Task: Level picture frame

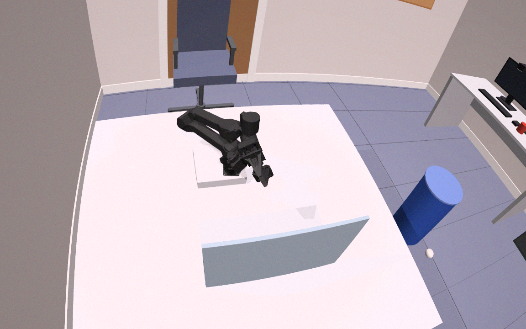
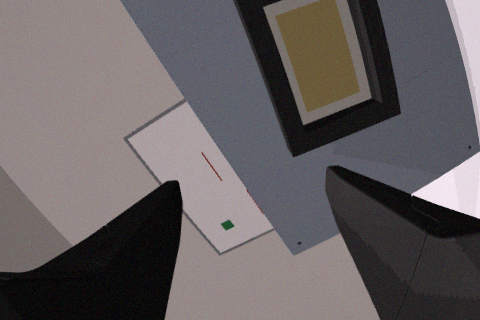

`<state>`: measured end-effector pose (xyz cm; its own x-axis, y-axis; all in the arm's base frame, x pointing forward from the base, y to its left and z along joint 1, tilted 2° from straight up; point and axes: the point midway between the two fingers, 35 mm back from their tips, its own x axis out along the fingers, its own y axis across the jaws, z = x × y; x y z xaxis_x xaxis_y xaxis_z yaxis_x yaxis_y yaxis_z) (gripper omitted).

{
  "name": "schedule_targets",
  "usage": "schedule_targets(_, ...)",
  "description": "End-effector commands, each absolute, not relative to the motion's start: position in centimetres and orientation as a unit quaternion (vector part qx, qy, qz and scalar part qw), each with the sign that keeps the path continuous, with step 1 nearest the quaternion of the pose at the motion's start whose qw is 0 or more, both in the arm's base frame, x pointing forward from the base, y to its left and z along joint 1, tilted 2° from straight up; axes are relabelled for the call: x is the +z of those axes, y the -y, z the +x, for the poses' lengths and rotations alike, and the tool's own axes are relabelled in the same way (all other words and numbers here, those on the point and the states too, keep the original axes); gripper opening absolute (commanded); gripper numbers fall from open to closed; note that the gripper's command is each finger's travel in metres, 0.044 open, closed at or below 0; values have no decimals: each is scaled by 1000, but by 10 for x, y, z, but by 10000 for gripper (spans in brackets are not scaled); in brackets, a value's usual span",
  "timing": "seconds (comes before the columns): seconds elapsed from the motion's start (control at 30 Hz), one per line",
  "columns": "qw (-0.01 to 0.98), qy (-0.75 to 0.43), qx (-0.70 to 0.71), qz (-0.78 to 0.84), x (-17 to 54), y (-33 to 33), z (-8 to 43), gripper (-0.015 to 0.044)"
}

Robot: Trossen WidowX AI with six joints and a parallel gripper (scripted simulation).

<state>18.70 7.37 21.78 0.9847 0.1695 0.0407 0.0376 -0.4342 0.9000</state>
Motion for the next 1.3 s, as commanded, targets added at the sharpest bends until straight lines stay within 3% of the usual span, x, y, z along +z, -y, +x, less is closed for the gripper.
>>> schedule_targets(0.0, 553, -62, 61, 828, 215, -83, 200, 260)
schedule_targets(0.43, 644, -52, 69, 760, 189, -96, 258, 260)
schedule_targets(0.9, 645, -52, 69, 759, 189, -97, 259, 260)
schedule_targets(1.27, 645, -50, 72, 759, 194, -109, 324, 260)
